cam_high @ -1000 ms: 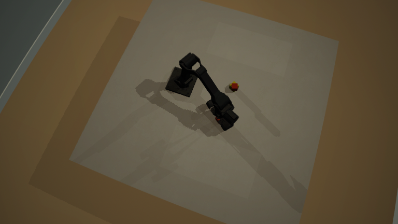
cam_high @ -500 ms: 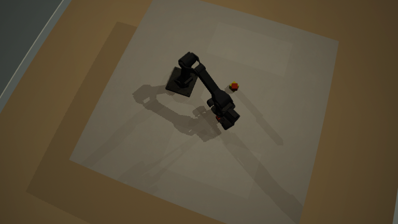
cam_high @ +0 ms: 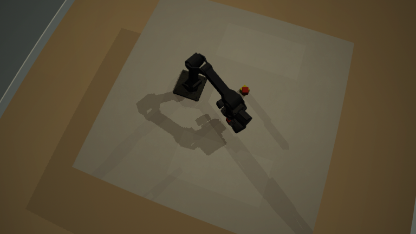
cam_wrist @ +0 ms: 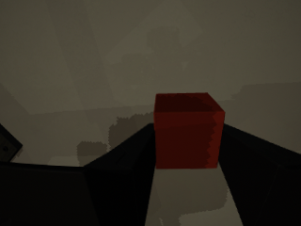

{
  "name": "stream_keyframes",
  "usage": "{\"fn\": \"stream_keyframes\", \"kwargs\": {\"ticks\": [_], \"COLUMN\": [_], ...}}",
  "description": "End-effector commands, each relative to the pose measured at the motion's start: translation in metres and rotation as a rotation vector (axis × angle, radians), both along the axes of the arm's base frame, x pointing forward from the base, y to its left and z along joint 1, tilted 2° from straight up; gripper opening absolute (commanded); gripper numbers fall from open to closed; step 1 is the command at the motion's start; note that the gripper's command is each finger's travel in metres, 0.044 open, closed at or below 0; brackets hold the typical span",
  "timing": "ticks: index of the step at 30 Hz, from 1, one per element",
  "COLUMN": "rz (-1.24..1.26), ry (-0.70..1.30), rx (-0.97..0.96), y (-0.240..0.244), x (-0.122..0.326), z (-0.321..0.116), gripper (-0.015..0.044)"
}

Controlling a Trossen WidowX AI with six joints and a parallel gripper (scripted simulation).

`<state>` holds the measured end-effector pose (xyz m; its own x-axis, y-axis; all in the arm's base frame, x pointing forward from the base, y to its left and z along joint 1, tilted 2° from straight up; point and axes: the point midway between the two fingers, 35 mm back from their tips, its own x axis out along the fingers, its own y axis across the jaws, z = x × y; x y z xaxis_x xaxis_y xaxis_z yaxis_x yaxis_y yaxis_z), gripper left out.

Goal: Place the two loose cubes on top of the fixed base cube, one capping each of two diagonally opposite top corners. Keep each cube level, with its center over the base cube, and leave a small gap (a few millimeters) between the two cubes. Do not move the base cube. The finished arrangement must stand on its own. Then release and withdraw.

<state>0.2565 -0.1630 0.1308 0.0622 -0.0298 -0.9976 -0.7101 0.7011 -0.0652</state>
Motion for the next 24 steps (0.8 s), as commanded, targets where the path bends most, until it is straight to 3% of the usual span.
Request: {"fn": "stream_keyframes", "kwargs": {"ticks": [1, 11, 24], "rz": [0.005, -0.011, -0.332], "ry": [-0.005, -0.005, -0.014], "rx": [0.001, 0.003, 0.028], "y": [0.001, 0.005, 0.037], "x": [-0.001, -0.004, 0.013], "z": [0.014, 0.034, 0.033], "gripper": [0.0105, 0.0105, 0.0105]}}
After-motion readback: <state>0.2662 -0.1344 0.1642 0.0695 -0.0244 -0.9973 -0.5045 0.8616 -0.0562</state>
